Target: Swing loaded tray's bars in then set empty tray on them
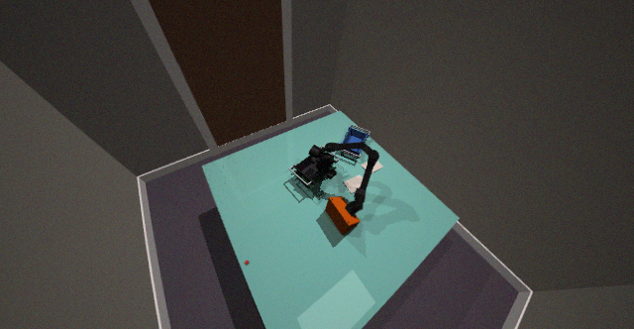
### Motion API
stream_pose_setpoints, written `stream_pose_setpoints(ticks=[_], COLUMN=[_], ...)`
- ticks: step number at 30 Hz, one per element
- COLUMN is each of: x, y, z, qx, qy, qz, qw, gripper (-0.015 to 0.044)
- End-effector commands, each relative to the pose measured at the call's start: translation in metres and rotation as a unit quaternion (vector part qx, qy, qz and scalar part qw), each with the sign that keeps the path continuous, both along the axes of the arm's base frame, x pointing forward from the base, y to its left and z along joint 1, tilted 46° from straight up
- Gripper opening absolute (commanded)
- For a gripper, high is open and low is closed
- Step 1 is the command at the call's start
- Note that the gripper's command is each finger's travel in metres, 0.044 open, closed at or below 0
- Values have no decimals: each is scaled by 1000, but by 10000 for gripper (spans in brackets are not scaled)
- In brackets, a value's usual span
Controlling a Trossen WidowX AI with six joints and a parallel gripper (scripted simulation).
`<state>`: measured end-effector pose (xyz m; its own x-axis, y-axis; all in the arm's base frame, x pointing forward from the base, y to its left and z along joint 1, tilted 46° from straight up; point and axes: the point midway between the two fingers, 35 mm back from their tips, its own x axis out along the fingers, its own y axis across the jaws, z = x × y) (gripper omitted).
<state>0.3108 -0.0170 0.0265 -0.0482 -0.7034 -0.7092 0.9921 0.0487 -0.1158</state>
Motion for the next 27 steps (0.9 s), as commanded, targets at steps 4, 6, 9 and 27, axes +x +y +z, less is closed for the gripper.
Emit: stream_pose_setpoints(ticks=[4, 6, 9, 27], x=[-6, -6, -6, -6], y=[-7, -7, -7, -7], z=[-4, -4, -4, -4], qx=[-1, -1, -1, -1], qy=[17, 17, 17, 17], qz=[-8, -8, -8, -8], qw=[1000, 1000, 1000, 1000], gripper=[0, 29, 73, 337])
